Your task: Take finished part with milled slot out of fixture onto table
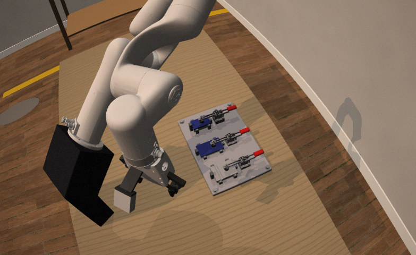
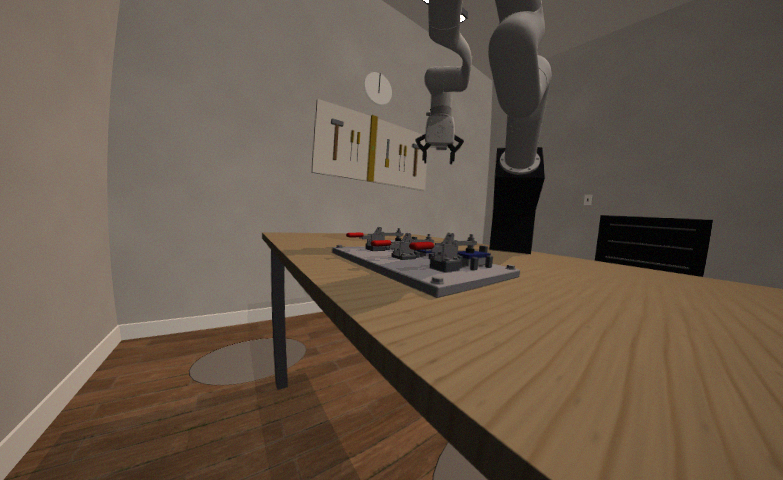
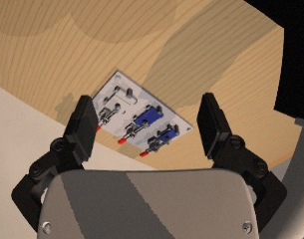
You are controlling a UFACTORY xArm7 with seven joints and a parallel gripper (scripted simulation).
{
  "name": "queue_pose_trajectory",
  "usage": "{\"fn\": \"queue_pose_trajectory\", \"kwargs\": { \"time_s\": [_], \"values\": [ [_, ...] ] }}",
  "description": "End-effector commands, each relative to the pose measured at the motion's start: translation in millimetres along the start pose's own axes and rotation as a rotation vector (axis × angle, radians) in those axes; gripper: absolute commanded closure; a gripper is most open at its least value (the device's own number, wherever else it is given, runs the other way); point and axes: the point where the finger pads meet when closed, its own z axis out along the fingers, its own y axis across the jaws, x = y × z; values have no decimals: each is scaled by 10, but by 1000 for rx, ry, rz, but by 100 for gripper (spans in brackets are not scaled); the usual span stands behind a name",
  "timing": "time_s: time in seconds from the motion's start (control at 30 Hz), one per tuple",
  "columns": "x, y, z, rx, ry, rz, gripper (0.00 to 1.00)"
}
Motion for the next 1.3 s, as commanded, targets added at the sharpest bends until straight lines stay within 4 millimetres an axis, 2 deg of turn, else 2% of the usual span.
{"fn": "queue_pose_trajectory", "kwargs": {
  "time_s": [0.0, 1.1, 1.27],
  "values": [
    [9, -7, -13, 3, 3, 0, 0],
    [7, -10, -12, 3, 3, -3, 0],
    [-69, -97, 27, 1, 8, -111, 0]
  ]
}}
